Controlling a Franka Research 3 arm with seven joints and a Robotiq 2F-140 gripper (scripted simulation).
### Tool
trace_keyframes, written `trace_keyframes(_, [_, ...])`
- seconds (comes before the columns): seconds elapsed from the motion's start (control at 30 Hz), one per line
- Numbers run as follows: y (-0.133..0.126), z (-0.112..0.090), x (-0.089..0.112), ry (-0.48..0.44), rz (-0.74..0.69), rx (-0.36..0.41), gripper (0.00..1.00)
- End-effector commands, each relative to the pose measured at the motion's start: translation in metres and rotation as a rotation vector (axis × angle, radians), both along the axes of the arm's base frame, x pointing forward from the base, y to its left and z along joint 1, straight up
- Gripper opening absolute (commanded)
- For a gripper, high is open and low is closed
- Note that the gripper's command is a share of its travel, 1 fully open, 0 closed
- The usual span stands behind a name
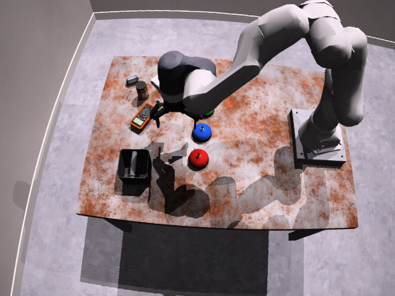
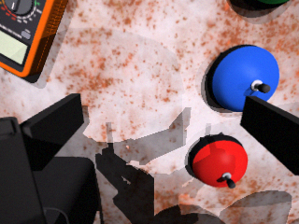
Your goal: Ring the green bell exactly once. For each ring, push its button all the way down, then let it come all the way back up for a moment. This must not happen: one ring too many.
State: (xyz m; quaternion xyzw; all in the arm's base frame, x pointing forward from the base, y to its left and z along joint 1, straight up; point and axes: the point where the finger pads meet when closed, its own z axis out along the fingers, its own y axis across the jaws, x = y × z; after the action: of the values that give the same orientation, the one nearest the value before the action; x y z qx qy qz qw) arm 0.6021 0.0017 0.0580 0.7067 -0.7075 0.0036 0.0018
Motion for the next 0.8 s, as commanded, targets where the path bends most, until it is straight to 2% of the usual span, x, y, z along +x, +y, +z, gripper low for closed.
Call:
trace_keyframes(0.0, [0.0,0.0,0.0,0.0,0.0,0.0,1.0])
trace_keyframes(0.53, [0.0,0.0,0.0,0.0,0.0,0.0,1.0])
trace_keyframes(0.57, [-0.001,0.001,-0.001,0.0,-0.001,0.0,0.1])
trace_keyframes(0.6, [-0.01,0.005,-0.005,0.0,-0.005,-0.002,0.1])
trace_keyframes(0.67, [-0.051,0.026,-0.031,0.001,-0.031,-0.007,0.1])
trace_keyframes(0.77, [-0.082,0.042,-0.056,0.002,-0.053,-0.007,0.1])
